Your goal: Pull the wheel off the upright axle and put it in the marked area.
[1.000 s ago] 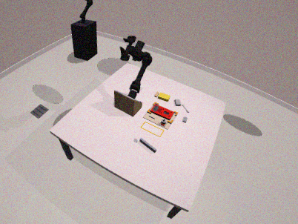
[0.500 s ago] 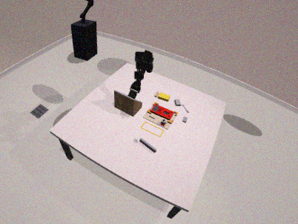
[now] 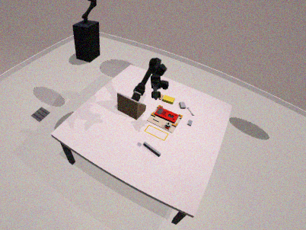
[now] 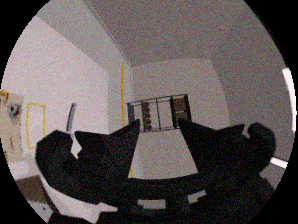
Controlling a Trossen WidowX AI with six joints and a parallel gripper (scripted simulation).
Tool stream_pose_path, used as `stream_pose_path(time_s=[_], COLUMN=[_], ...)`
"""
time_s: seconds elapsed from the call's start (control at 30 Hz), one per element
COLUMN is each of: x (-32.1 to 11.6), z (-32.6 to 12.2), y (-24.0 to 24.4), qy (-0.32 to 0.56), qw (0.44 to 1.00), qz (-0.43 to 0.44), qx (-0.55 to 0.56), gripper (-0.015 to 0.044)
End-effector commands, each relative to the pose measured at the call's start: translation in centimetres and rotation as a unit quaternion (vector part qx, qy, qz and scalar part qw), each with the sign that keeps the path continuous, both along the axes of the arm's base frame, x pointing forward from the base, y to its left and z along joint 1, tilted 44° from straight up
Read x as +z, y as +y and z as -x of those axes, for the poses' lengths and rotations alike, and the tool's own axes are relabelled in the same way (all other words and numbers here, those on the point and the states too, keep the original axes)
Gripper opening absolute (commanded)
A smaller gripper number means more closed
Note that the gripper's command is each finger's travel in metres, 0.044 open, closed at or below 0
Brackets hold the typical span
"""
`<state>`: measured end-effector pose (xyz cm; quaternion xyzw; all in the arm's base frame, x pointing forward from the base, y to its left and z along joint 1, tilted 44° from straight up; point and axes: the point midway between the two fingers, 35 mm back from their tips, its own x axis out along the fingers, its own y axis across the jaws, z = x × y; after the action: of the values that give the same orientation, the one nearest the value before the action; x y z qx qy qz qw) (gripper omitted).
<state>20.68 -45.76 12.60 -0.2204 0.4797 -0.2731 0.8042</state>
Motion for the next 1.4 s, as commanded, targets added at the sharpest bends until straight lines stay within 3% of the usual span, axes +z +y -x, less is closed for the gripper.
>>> stream_pose_path(time_s=[0.0, 0.27, 0.47, 0.97, 1.37], x=[-3.0, -6.6, -9.3, -11.6, -11.0], z=[-3.6, -7.6, -11.0, -14.0, -14.1], y=[3.4, 8.8, 15.6, 33.8, 35.8], qy=[0.002, 0.004, 0.011, 0.114, 0.128], qw=[0.996, 0.977, 0.936, 0.748, 0.727], qz=[-0.075, -0.191, -0.328, -0.646, -0.67], qx=[0.043, 0.091, 0.125, 0.096, 0.085], gripper=[0.03, 0.03, 0.03, 0.03, 0.03])
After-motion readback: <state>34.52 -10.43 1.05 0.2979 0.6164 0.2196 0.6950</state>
